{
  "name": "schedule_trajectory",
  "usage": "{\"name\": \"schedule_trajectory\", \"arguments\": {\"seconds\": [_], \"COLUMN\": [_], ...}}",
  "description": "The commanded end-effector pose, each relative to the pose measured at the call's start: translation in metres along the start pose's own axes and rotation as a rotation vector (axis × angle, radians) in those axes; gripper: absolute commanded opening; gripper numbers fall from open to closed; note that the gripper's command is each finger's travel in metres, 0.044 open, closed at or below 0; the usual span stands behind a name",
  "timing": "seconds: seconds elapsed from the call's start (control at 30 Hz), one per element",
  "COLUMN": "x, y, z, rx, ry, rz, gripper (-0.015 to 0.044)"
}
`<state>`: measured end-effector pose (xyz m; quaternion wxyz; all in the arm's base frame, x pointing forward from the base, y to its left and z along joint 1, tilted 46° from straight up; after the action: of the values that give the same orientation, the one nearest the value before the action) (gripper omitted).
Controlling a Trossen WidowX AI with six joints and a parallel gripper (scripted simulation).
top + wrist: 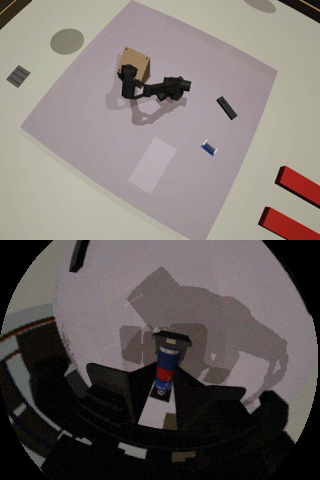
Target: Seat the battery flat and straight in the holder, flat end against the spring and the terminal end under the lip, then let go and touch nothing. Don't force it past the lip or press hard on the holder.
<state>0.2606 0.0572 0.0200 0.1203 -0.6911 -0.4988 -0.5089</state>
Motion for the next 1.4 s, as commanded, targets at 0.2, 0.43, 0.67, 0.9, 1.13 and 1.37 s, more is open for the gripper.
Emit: {"name": "schedule_trajectory", "arguments": {"seconds": [0.2, 0.43, 0.67, 0.9, 1.13, 1.37], "x": [0.000, 0.000, 0.010, 0.013, 0.073, 0.087], "y": [0.003, 0.004, 0.002, -0.001, -0.009, -0.013], "z": [0.000, 0.000, 0.001, 0.002, 0.010, 0.011], "rx": [0.004, 0.003, 0.002, 0.009, 0.003, 0.001], "ry": [-0.001, -0.001, 0.001, -0.003, 0.005, 0.005], "rz": [0.008, 0.009, 0.009, 0.007, 0.010, 0.011], "gripper": [0.0080, 0.0182, 0.0182, 0.0209, 0.0392, 0.0440]}}
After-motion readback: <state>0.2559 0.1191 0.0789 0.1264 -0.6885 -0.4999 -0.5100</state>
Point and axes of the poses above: the point midway between the two fingers, 35 mm back from their tips, its own x axis back along the fingers, its own z axis across the jaws, y = z × x, the point moved 10 cm from there along x, back along the fingers, and after that the axes turned 13 degrees about -x, right-handed, at the moved point
